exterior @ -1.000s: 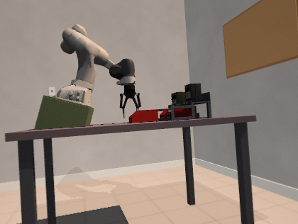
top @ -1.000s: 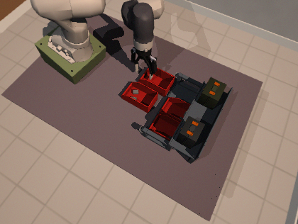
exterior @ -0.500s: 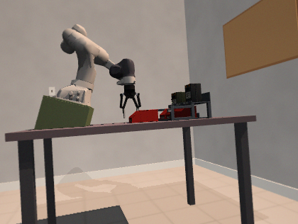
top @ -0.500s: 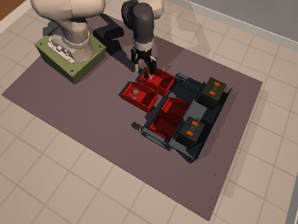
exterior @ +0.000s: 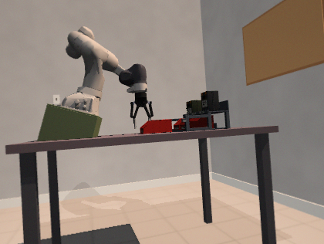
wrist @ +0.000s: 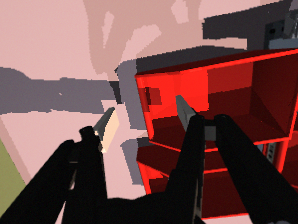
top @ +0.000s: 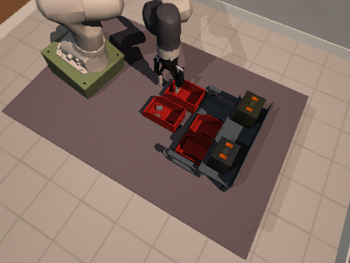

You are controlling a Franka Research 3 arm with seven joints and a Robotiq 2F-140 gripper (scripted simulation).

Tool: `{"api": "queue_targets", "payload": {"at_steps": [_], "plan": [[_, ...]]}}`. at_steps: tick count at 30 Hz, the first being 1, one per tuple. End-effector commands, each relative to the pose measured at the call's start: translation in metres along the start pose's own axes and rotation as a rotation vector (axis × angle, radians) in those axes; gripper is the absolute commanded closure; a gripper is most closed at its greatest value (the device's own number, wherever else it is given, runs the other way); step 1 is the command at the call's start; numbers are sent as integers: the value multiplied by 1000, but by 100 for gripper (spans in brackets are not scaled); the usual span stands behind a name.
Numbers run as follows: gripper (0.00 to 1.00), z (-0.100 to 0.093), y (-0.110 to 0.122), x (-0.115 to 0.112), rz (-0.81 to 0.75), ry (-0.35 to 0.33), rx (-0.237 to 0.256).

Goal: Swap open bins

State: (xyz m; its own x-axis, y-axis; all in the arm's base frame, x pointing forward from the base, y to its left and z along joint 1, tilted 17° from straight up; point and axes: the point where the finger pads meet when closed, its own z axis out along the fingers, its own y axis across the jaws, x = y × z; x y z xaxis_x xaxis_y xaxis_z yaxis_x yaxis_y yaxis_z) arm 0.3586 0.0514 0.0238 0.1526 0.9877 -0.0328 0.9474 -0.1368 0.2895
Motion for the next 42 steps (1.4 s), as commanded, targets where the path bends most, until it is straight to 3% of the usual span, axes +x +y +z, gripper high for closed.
{"api": "queue_targets", "payload": {"at_steps": [1,15,29,42], "plan": [[43,-2,1,-1,-4,-3,-3],[43,-21,1,-1,-4,-2,-4],[43,-59,1,-1,-4,-2,-4],[43,-75,1,0,-4,-2,-4]]}}
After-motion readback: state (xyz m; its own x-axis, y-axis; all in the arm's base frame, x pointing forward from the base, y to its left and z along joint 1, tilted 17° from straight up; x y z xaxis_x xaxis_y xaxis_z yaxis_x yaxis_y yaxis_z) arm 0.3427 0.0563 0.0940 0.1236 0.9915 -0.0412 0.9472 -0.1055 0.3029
